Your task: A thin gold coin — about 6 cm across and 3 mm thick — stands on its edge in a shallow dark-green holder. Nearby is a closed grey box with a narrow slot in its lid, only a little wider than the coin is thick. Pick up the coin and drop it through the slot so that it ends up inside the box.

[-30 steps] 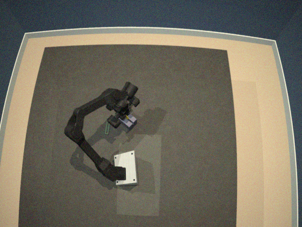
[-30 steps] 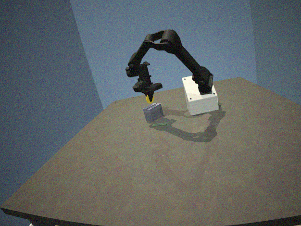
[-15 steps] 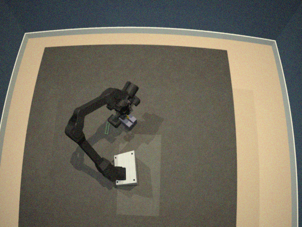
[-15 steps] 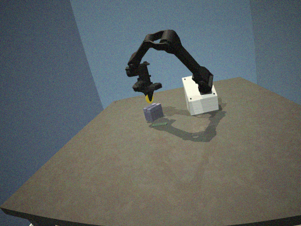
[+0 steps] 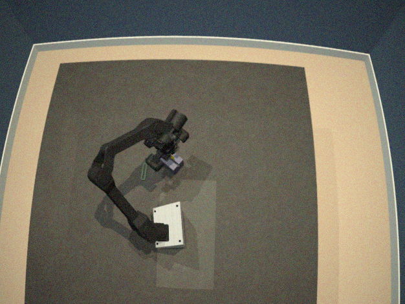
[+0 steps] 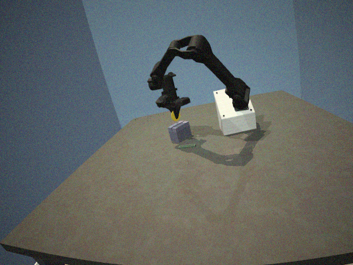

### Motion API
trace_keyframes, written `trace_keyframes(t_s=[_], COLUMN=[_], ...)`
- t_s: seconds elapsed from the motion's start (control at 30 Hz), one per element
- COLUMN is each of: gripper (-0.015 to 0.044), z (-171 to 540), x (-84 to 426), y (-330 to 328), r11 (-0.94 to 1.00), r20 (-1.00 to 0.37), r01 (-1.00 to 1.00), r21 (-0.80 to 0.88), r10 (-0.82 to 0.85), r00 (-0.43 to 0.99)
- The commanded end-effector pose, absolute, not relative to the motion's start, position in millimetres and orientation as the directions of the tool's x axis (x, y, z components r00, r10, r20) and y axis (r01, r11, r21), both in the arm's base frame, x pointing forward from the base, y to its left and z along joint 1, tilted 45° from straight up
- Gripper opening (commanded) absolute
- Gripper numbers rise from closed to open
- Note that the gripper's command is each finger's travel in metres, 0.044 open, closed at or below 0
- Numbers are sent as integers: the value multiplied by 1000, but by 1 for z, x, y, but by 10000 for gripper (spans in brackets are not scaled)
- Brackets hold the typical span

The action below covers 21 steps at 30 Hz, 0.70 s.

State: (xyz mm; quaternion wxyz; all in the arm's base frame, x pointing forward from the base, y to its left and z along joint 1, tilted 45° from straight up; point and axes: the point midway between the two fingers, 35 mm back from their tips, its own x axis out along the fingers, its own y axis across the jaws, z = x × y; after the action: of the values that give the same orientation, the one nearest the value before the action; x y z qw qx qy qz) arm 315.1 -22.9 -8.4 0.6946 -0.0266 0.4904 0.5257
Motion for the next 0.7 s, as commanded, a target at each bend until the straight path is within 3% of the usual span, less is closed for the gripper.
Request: trace_keyframes(t_s=[0.0, 0.67], gripper=[0, 0], z=[-8, -14], x=[316, 314], y=[-23, -17], r11=[446, 449], r20=[-710, -710], r01=[-757, -753], r21=[477, 481], r10=[704, 704], r00=[-33, -33])
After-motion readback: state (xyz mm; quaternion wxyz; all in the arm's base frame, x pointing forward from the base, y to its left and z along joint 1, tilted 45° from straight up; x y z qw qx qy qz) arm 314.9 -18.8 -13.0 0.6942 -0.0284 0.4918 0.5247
